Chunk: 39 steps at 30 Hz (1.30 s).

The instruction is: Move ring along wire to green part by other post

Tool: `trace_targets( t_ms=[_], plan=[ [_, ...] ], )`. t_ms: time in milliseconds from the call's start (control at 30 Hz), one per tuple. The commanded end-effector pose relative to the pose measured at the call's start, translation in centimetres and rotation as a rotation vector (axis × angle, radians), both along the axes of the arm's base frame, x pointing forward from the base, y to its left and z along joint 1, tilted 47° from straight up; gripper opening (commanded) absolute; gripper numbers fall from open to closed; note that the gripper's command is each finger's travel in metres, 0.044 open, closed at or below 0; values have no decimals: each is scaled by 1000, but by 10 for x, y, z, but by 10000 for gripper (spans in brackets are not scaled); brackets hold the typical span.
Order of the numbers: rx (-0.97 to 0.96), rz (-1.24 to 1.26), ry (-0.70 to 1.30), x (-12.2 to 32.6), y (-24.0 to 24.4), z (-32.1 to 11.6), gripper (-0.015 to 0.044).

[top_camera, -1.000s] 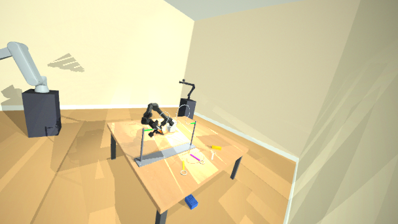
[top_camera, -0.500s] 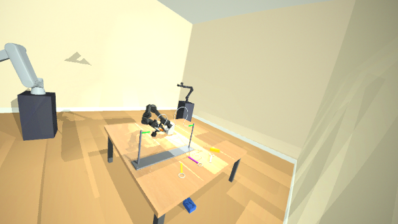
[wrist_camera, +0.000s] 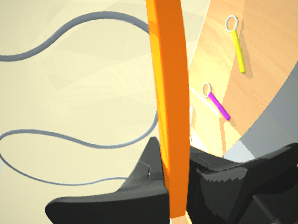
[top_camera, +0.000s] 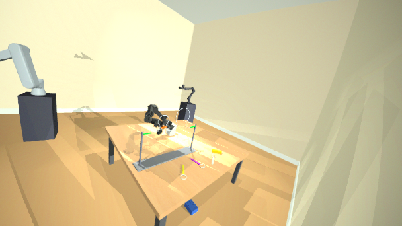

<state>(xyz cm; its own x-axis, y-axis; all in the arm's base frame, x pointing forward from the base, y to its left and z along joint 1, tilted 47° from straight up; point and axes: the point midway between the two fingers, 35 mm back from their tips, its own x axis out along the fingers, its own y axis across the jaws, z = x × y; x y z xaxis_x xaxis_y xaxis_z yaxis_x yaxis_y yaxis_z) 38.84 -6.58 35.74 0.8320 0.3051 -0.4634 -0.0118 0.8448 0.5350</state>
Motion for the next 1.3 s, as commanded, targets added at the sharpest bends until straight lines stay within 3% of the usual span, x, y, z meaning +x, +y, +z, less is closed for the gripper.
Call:
trace_targets(
  t_ms=[0, 1267],
  plan=[
    [78, 4, -3, -1, 12, 9, -150],
    [533, -28, 34, -1, 57, 64, -150]
  ],
)
